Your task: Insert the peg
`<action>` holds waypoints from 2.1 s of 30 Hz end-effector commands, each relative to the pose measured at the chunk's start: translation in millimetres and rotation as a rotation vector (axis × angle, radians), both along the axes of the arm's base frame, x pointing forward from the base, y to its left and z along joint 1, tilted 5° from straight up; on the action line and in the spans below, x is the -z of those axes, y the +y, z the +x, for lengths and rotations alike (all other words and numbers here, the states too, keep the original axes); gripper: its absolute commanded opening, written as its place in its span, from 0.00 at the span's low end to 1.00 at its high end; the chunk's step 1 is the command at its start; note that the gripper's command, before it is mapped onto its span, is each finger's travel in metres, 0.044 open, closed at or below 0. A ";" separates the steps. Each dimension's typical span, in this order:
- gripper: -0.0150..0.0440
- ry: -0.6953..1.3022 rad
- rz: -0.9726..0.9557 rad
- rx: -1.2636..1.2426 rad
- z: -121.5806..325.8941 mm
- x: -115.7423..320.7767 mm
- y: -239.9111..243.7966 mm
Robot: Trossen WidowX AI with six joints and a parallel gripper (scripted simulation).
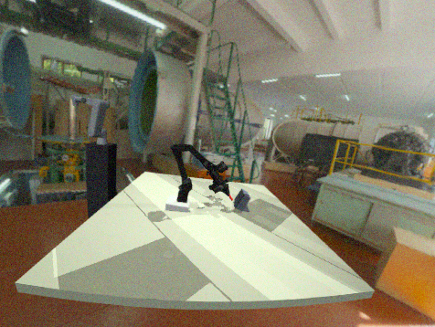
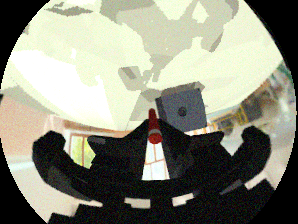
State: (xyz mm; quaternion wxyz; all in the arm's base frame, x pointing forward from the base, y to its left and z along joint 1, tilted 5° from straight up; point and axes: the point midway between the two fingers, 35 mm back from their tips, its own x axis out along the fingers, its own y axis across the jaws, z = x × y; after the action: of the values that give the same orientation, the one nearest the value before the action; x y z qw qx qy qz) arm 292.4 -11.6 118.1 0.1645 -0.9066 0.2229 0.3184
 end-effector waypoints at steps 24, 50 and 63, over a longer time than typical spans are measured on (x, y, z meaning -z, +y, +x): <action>0.25 -0.167 0.034 -0.011 -6.8 -1.9 24.3; 0.25 -0.322 0.102 -0.025 -18.2 -3.8 45.1; 0.25 -0.368 0.130 -0.029 -19.6 -3.7 50.6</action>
State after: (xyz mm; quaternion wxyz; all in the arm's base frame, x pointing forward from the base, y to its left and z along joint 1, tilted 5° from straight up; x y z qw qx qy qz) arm 272.0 38.9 122.3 0.2527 -0.9405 0.1545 0.1666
